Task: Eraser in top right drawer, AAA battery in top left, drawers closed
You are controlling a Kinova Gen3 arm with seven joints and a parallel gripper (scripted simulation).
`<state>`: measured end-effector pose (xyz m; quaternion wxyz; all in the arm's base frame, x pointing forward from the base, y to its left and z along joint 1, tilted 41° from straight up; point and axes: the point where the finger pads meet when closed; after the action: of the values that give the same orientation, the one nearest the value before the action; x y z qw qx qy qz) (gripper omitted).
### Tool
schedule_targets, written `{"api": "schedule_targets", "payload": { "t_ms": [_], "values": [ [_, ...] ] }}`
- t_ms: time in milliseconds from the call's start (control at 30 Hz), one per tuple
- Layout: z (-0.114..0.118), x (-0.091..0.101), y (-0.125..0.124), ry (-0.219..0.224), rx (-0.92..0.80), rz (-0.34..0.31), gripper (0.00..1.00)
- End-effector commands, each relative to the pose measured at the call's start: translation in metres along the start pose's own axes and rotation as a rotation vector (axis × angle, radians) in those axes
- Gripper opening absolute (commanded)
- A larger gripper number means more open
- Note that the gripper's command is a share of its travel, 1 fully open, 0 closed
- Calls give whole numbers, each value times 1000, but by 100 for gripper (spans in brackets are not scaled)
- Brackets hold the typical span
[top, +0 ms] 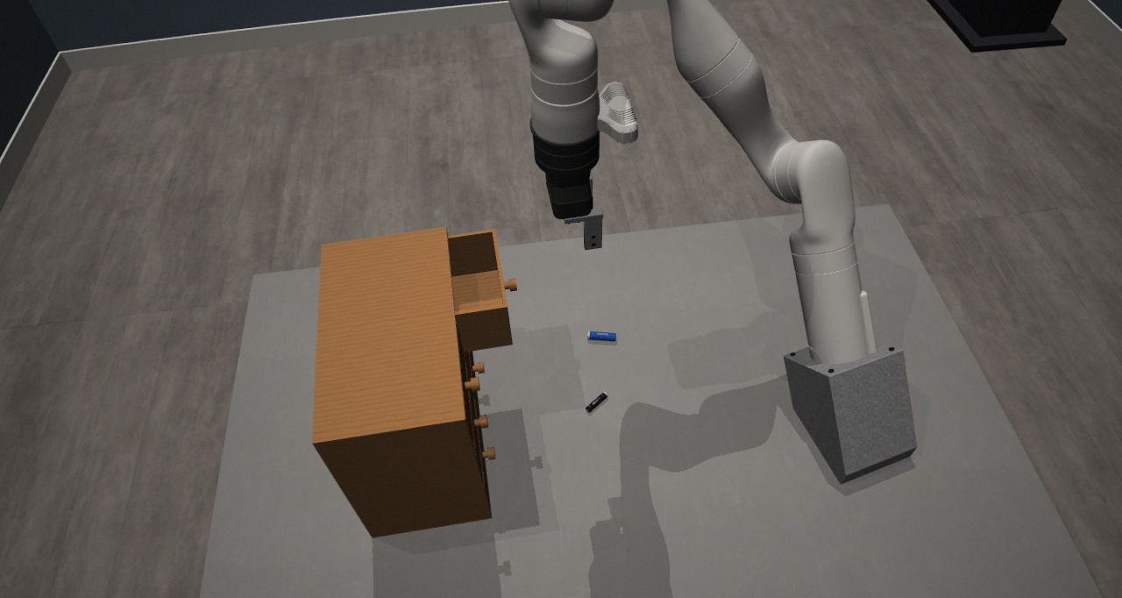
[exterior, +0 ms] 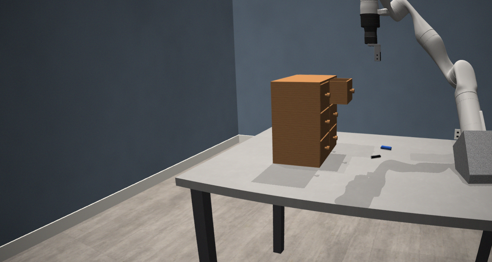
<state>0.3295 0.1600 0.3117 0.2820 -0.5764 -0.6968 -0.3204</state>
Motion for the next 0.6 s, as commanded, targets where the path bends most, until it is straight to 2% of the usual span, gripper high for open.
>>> {"api": "schedule_targets", "payload": {
  "t_ms": [0,467,567],
  "values": [
    [0,1,0,1,0,-1,100],
    [0,1,0,1,0,-1,100],
    [-5,0,-15,3,2,-2,100]
  ]
}}
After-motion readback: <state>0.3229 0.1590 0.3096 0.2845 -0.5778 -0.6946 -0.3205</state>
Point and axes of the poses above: the point where the finger pads meet when closed, its own x axis back along the fingers, its own z axis across the jaws, y = z × x, and after that the axes turned 1 degree about -x, right-handed
